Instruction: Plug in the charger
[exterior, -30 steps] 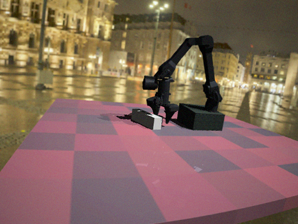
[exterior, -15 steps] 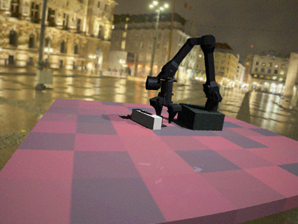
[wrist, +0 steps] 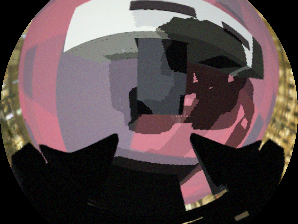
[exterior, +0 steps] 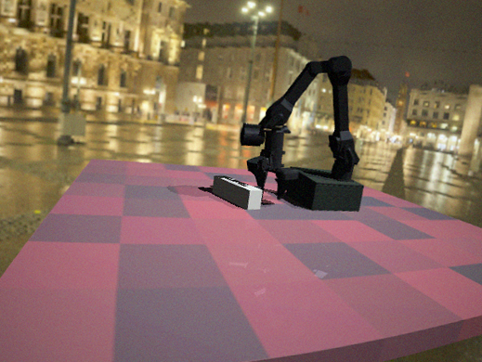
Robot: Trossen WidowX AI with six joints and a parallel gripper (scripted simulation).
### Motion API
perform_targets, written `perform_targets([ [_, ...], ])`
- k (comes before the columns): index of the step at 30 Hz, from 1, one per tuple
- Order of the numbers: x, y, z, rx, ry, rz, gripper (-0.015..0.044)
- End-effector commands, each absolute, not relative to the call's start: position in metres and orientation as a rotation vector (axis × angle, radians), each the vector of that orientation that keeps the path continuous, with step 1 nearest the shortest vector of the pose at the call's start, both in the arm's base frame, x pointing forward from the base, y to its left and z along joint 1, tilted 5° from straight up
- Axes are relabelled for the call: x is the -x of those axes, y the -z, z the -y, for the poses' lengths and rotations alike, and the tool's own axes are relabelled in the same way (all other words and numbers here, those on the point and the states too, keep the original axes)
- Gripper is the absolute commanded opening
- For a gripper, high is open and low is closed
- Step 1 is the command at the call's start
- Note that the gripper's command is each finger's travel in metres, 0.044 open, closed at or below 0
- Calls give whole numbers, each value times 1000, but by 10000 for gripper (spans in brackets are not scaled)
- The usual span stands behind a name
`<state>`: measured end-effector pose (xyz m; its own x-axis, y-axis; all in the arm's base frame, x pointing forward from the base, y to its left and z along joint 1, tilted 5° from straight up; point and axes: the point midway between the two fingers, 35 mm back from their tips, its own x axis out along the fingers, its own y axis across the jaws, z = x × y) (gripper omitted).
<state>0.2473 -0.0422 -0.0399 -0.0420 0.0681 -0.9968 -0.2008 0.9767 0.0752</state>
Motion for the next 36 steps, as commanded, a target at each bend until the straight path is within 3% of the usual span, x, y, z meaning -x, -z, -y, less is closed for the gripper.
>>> perform_targets([
  [1,-248,39,42,101,-218,-1590,440],
  [13,-263,-36,44,34,-221,-1010,440],
  [36,-263,-37,44,35,-221,-1002,440],
])
